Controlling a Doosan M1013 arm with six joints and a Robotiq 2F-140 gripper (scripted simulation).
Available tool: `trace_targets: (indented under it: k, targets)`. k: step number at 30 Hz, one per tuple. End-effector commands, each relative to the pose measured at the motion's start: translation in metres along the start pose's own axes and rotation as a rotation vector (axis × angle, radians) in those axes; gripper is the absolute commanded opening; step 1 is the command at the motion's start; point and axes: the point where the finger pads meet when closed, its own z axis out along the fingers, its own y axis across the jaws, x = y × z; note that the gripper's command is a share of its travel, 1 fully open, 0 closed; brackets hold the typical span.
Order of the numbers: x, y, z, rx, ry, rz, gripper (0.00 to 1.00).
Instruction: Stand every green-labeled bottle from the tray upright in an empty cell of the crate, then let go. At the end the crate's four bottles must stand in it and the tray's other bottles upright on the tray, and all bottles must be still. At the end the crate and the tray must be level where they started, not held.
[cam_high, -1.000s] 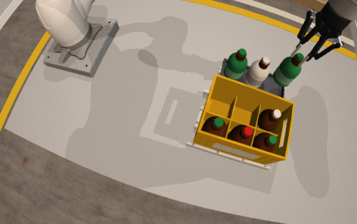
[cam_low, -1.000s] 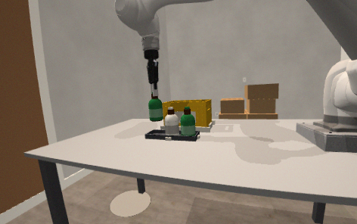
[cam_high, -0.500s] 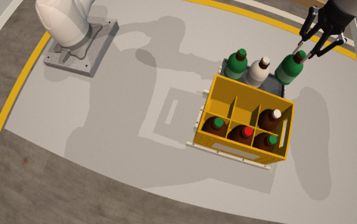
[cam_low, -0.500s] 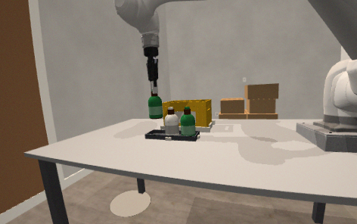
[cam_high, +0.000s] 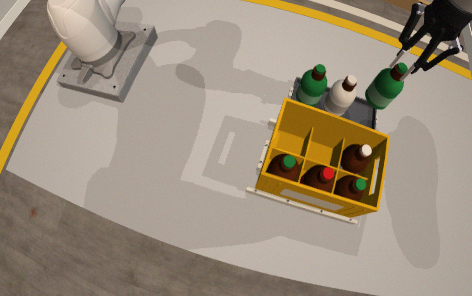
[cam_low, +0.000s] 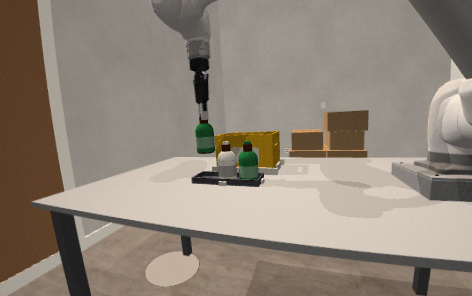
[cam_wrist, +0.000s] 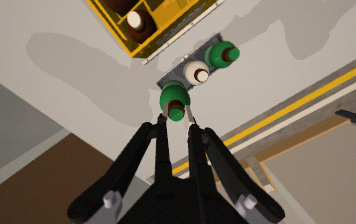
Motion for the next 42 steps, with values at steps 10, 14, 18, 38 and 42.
trace_targets:
  k: [10, 14, 18, 38, 42]
  targets:
    - [-0.0026, 0.0033, -0.0115, -0.001, -0.006, 0.003, 0.00]
    - [-0.0027, 0.0034, -0.0121, -0.001, -0.006, 0.003, 0.00]
    - [-0.0027, 0.0034, -0.0122, -0.001, -0.006, 0.003, 0.00]
    - [-0.0027, 0.0034, -0.0122, -0.001, -0.006, 0.003, 0.00]
    - [-0.0027, 0.0034, -0.0122, -0.001, -0.006, 0.003, 0.00]
